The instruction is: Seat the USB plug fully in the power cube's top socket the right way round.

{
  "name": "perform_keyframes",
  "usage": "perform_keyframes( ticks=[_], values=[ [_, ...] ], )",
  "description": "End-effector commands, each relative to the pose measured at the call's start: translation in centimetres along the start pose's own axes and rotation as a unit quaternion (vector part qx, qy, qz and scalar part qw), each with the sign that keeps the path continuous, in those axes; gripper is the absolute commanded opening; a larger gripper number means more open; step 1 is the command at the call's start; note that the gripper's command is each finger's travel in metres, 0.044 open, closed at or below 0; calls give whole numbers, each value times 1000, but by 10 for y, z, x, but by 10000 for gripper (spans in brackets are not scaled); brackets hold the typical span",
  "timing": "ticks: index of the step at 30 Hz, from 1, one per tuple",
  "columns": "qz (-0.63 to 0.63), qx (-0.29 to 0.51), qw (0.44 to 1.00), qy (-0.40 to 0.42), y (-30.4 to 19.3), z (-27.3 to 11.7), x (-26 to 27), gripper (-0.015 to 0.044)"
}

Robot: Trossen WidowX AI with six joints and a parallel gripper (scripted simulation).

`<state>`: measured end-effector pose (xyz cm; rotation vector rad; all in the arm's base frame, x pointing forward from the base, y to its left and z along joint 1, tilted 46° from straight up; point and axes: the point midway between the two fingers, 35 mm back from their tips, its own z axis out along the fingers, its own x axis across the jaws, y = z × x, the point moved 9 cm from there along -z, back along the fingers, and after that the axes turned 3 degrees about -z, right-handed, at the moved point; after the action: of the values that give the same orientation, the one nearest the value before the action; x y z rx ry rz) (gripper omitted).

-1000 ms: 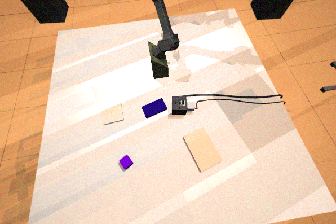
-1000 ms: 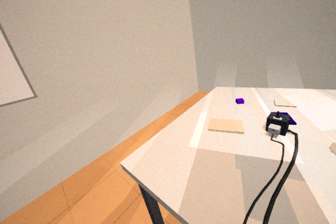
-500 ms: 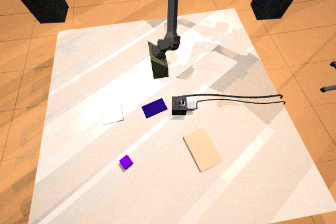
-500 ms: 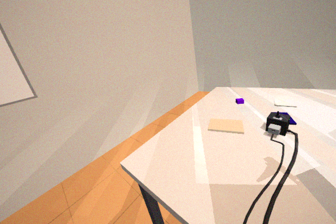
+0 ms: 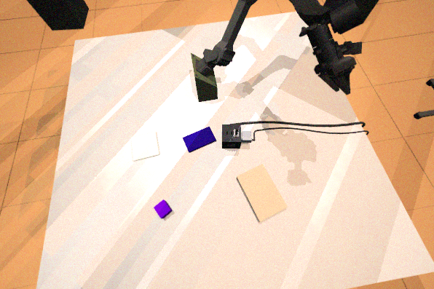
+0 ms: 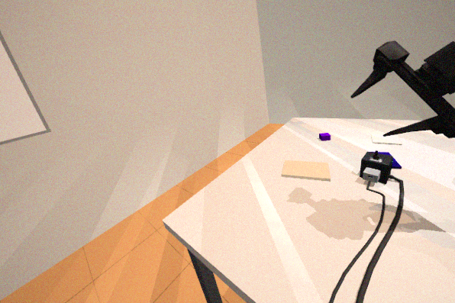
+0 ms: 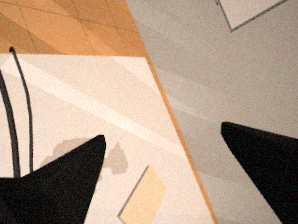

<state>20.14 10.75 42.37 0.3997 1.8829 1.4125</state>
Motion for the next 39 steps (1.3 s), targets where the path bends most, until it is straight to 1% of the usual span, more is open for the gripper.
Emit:
perform_keyframes(
  ticks=[1,6,10,14,19,21,39],
  values=[
    [-44,100,992,55,-52,30,-7,440],
    [-70,198,967,143,-121,52,-15,440],
    [-73,249,936,236,-181,58,-16,440],
    [-54,263,904,332,-235,53,-13,440],
    [-4,231,872,431,-290,41,-5,440],
    [4,223,869,442,-296,39,-4,440],
    [4,223,869,442,-295,44,-1,440]
  ],
)
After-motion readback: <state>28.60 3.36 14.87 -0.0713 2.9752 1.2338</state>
